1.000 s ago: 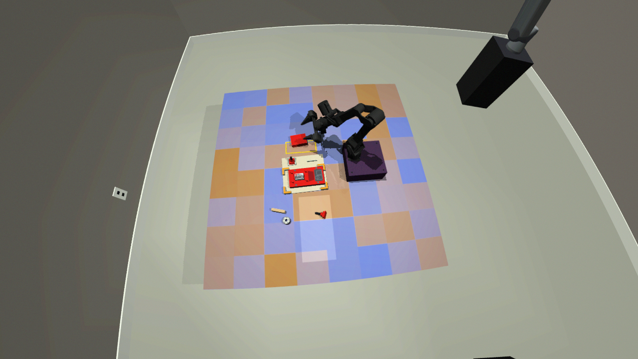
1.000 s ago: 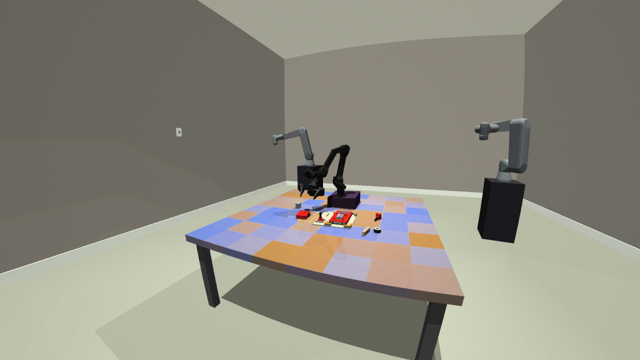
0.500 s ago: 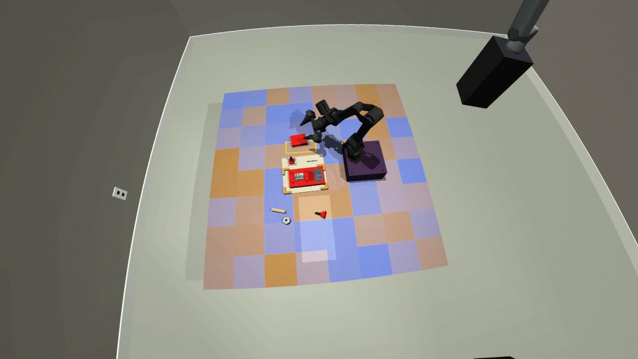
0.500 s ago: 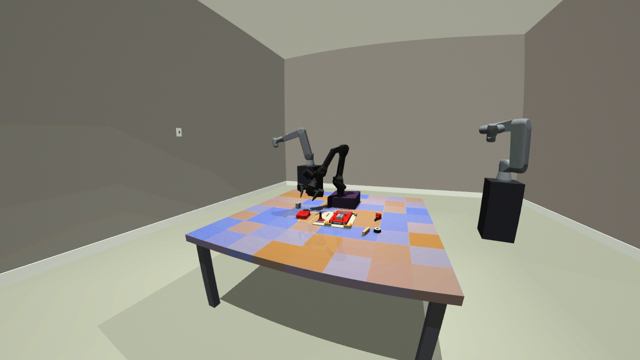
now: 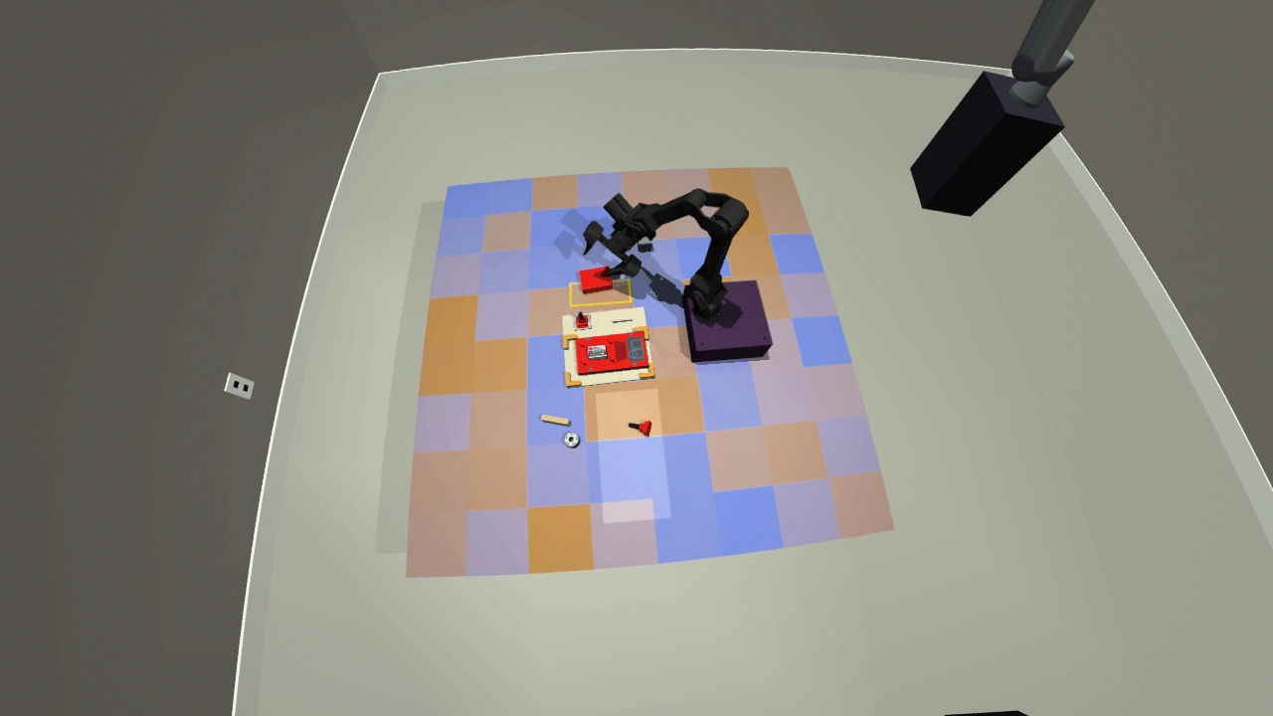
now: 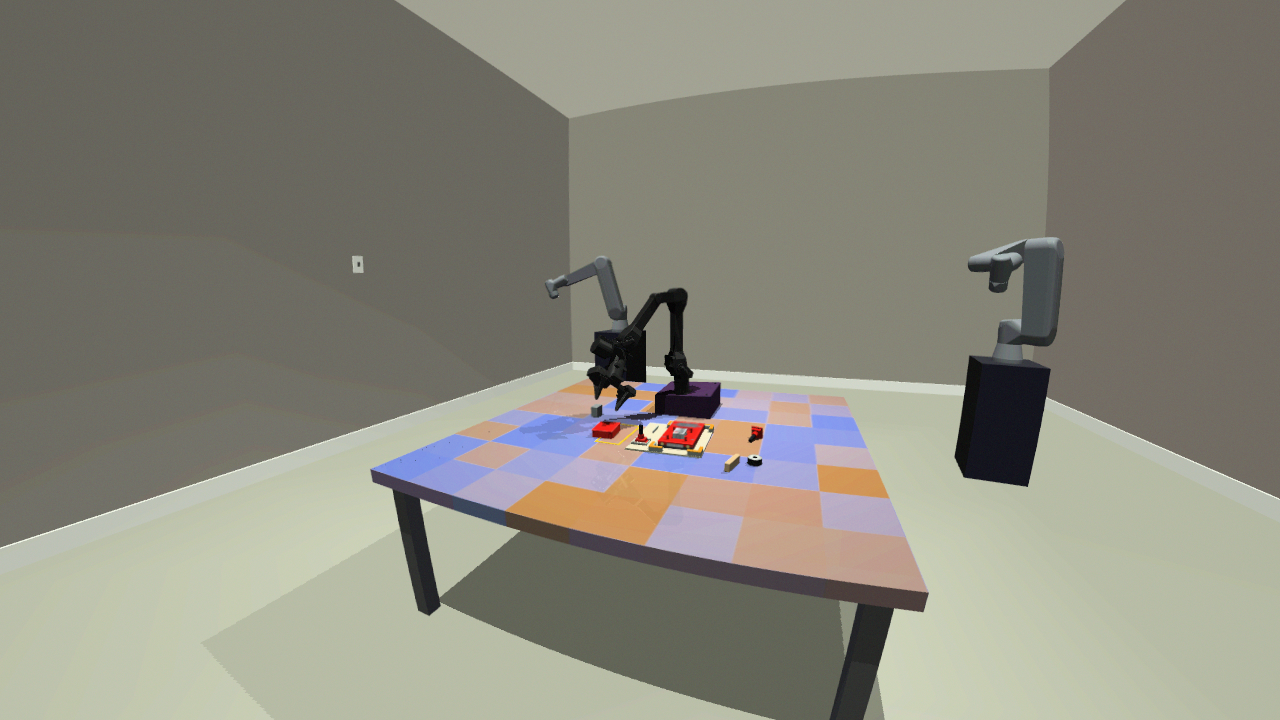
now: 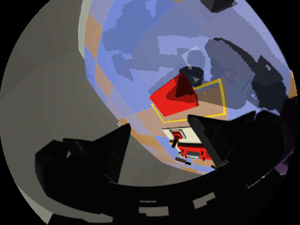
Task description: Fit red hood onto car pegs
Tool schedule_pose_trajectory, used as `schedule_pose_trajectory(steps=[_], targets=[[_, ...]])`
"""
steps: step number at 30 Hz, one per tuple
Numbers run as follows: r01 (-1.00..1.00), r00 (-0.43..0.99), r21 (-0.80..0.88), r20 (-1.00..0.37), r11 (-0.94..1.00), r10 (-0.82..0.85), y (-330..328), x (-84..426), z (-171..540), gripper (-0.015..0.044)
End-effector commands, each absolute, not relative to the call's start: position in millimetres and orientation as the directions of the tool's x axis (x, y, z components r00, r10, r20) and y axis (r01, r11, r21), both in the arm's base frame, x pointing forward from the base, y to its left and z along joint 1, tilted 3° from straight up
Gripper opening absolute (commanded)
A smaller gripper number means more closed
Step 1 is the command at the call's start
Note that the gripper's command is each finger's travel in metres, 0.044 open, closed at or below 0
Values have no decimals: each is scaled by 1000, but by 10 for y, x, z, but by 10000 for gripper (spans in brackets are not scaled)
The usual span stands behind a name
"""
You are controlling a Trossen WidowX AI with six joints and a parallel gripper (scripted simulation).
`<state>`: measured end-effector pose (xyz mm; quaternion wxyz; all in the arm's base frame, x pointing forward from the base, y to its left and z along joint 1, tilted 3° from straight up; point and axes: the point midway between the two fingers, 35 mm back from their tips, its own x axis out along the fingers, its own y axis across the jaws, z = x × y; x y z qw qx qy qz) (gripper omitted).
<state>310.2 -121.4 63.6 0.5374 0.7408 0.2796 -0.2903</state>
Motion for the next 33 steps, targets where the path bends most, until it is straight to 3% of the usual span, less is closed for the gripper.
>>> schedule_pose_trajectory(steps=[1,10,19,25,31,33], targets=[[779,626,624,-774,-59,95,-1221,3167,626,440],[747,484,459,-871,482,80,-1188,3291,585,440],[440,319,186,-947,879,41,-1163,3356,565,440],[112,199,23,-980,993,1,-1155,3375,572,440],[-251,83,-66,-995,966,-47,-1145,3385,599,440],[-292,70,-71,-996,954,-53,-1143,3385,603,440]])
